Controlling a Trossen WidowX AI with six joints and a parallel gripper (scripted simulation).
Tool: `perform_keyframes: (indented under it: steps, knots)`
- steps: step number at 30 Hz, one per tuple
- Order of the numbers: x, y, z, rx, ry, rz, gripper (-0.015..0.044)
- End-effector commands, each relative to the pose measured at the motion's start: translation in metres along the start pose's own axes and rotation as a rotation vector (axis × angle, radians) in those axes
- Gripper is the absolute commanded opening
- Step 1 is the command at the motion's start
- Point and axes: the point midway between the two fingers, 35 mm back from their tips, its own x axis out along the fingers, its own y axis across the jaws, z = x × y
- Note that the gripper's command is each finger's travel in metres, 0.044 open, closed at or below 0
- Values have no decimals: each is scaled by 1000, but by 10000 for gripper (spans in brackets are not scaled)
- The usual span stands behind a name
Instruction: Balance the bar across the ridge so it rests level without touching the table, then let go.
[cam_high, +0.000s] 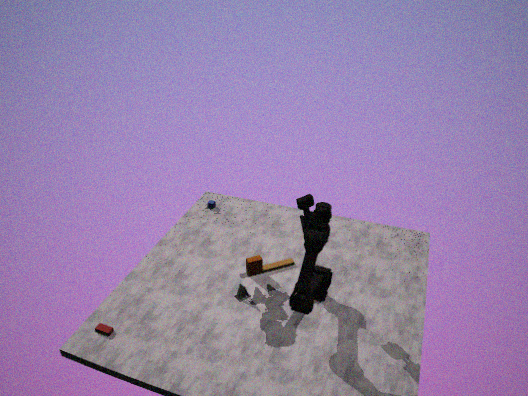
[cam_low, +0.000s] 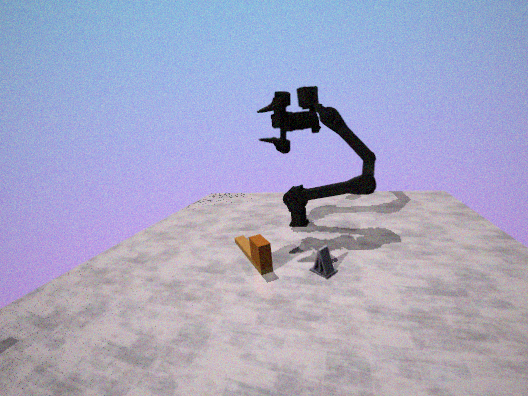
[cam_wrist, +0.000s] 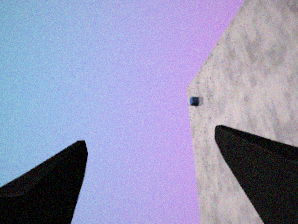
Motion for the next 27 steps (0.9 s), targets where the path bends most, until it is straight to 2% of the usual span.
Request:
perform_keyframes:
  steps: [1,3,4,27]
  knots:
    - [0,0,0,3,1,-2,374]
    - [2,-1,3,28,12,-15,321]
    - [4,-1,4,46,20,-26,315]
    - [53,-27,20,368,200,-338,315]
